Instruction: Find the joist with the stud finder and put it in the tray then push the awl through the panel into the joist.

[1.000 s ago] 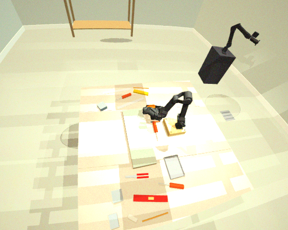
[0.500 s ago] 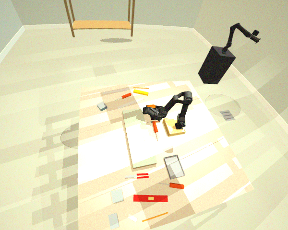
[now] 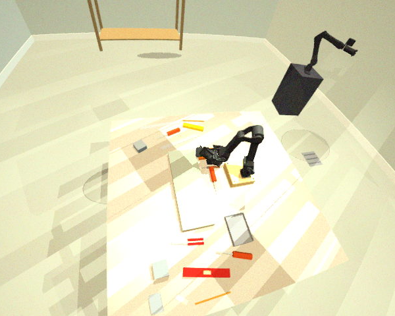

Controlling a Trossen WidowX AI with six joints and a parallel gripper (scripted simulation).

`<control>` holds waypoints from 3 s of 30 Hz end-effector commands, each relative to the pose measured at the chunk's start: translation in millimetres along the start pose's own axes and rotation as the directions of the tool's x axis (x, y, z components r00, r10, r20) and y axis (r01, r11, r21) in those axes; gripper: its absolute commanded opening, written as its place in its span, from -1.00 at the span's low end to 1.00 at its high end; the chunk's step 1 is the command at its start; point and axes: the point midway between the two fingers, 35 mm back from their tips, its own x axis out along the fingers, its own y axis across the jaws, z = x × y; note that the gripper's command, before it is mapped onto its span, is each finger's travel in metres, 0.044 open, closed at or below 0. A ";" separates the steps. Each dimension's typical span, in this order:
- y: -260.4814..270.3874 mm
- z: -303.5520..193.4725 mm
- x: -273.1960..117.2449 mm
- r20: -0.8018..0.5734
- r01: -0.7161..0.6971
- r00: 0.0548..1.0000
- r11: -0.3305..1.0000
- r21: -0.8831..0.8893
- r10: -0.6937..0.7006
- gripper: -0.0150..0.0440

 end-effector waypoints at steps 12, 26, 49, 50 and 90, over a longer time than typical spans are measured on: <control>-0.2 0.3 -2.3 0.001 0.000 1.000 1.000 0.000 0.000 1.00; -0.8 1.0 -15.8 0.005 -0.001 1.000 1.000 0.001 0.001 1.00; 0.0 -67.6 -54.3 0.009 0.000 1.000 1.000 -0.005 0.000 1.00; 0.0 -67.6 -54.3 0.009 0.000 1.000 1.000 -0.005 0.000 1.00; -0.2 -24.4 -12.6 0.873 -0.908 0.404 -0.001 0.420 -0.275 1.00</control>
